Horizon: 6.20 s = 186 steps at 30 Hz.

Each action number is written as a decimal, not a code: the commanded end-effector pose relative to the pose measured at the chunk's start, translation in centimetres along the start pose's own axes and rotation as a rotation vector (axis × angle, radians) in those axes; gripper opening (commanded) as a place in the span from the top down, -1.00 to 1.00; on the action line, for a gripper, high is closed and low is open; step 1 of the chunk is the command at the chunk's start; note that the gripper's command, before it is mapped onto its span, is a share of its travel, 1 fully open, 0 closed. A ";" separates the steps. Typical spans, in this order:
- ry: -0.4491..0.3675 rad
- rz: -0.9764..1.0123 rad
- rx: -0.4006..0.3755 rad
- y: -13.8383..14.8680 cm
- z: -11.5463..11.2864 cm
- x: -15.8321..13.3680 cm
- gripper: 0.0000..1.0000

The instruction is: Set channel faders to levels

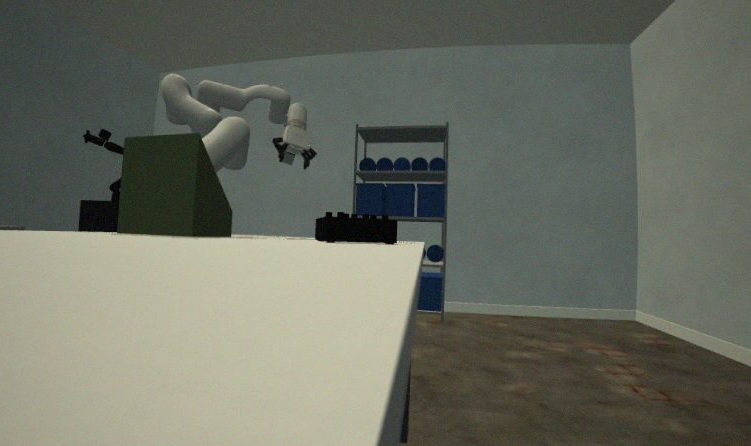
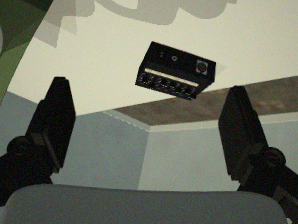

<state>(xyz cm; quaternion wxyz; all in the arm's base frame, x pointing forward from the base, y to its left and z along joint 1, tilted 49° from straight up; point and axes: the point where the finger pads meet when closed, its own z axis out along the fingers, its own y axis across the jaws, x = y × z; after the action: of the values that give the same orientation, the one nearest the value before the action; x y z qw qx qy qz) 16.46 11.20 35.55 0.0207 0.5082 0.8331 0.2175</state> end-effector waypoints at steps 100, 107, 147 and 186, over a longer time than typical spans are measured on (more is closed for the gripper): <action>0.785 0.364 -0.101 4.1 32.5 -33.5 -1.00; 0.854 0.272 -0.144 4.0 33.1 -33.4 -1.00; 0.854 0.272 -0.144 4.0 33.1 -33.4 -1.00; 0.501 0.744 0.011 4.1 25.9 -34.8 -1.00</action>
<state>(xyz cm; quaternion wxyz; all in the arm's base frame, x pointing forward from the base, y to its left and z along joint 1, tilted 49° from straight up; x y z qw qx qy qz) 43.34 -8.02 7.17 -0.2713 0.6919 0.5790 0.3352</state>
